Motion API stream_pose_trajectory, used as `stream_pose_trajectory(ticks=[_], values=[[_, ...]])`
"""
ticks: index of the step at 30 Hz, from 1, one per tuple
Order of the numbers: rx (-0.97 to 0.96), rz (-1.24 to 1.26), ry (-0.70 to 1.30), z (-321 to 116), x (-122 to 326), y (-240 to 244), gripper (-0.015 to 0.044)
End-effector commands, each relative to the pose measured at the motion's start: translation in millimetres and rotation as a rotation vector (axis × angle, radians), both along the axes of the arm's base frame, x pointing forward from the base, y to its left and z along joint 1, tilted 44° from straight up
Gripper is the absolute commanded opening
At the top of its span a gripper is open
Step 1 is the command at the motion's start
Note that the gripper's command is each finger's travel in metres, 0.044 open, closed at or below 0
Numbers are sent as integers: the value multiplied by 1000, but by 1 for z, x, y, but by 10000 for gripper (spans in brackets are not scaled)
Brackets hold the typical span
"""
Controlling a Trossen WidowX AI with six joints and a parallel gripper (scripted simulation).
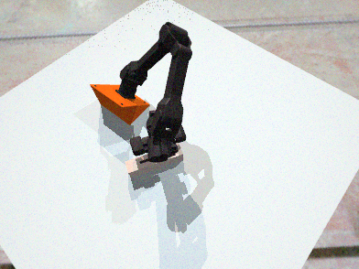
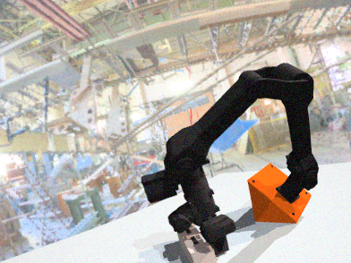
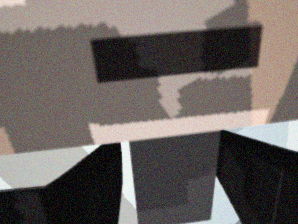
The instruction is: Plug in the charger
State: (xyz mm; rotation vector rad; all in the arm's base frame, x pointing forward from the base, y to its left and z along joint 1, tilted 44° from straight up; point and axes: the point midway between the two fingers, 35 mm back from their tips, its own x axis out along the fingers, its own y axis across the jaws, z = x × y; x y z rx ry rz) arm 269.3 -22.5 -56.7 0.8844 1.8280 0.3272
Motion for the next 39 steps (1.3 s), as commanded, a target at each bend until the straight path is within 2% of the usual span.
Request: stream_pose_trajectory(ticks=[1,7,39], values=[[0,0,-1,0,0,0,289],[-1,0,-1,0,0,0,440],[-5,-3,-24,3,-8,2,440]])
